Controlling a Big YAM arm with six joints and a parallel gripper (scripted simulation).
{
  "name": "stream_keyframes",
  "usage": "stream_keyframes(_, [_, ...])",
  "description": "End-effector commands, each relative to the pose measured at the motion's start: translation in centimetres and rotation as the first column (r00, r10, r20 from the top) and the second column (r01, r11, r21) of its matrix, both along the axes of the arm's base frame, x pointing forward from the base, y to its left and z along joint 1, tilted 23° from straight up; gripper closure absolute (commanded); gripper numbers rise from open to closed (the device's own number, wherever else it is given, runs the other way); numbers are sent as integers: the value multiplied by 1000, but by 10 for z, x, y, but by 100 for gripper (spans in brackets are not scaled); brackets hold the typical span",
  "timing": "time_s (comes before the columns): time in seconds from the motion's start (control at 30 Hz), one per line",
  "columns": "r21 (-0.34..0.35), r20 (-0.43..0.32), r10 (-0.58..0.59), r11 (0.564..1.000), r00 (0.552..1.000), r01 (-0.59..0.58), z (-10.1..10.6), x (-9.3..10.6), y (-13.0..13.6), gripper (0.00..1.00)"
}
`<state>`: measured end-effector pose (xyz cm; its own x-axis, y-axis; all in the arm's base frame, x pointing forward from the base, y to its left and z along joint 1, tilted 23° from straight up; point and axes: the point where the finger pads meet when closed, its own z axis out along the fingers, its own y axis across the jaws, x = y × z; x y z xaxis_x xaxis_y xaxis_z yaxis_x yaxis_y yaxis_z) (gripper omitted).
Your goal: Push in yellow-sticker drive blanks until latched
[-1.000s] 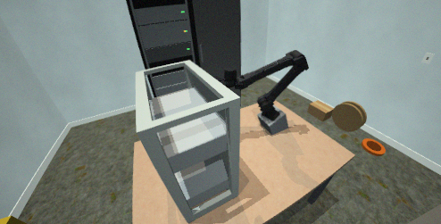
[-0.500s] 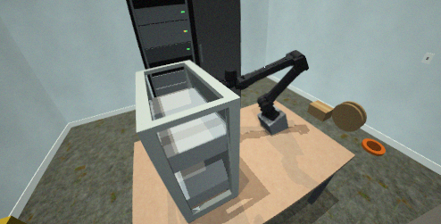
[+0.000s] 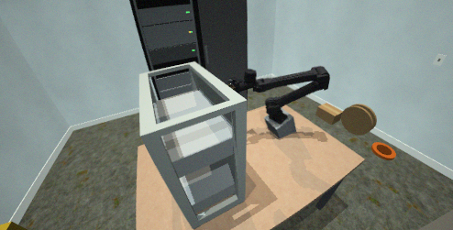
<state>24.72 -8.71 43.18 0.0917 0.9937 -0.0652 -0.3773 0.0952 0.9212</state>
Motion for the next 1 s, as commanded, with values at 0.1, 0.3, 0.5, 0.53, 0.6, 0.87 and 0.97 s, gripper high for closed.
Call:
stream_keyframes(0.1, [36, 7, -5, 999, 1000, 4, 0, -12, -7, 100])
stream_keyframes(0.3, [-3, 43, -4, 1000, 999, 4, 23, -22, 0, 100])
stream_keyframes(0.5, [18, 21, -4, 1000, 1000, 4, 17, -24, -9, 100])
stream_keyframes(0.53, [23, 17, -5, 1000, 1000, 4, 13, -24, -10, 100])
stream_keyframes(0.6, [22, 17, -5, 1000, 1000, 4, 13, -24, -10, 100])
stream_keyframes(0.87, [29, 13, 3, 1000, 1000, -4, 12, -23, -7, 100])
stream_keyframes(0.97, [29, 13, 3, 1000, 1000, -4, 12, -23, -7, 100])
